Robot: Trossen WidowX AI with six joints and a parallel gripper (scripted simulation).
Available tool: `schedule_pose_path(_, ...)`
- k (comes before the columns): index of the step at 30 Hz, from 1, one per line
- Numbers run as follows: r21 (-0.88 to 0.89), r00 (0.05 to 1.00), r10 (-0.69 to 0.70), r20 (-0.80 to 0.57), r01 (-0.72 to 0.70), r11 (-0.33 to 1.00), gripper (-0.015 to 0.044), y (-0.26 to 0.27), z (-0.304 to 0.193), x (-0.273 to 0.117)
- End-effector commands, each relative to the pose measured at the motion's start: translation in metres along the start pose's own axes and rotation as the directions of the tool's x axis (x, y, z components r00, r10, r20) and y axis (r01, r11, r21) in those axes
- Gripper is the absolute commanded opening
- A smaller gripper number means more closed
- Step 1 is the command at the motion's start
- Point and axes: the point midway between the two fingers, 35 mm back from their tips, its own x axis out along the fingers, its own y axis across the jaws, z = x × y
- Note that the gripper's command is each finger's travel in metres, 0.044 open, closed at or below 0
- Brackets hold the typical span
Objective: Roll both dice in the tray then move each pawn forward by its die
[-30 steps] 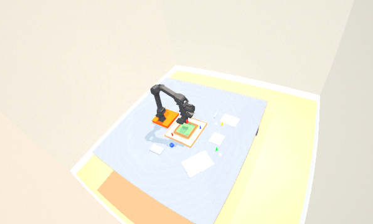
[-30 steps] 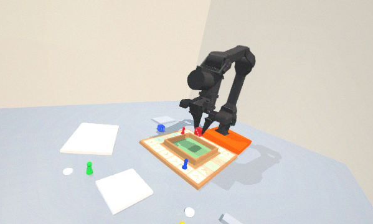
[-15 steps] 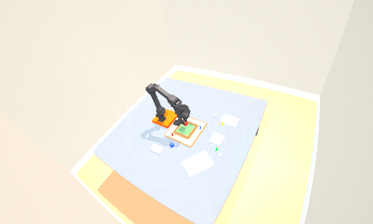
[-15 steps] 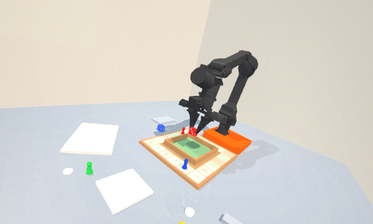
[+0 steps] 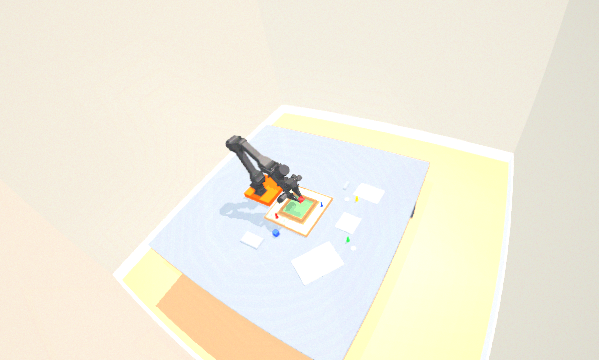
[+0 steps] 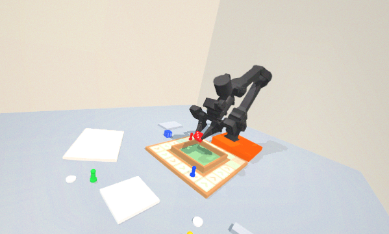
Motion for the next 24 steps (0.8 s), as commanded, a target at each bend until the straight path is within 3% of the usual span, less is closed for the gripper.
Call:
schedule_pose_path(1, 0.003, 0.996, 0.005, 0.085, -0.005, 1.000, 0.0000, 0.000, -0.002, -0.001)
schedule_pose_path(10, 0.003, 0.996, 0.005, 0.088, -0.005, 1.000, 0.0000, 0.001, -0.002, -0.047)
schedule_pose_path(24, 0.007, 0.996, 0.001, 0.088, -0.002, 1.000, 0.0000, 0.000, -0.003, -0.046)
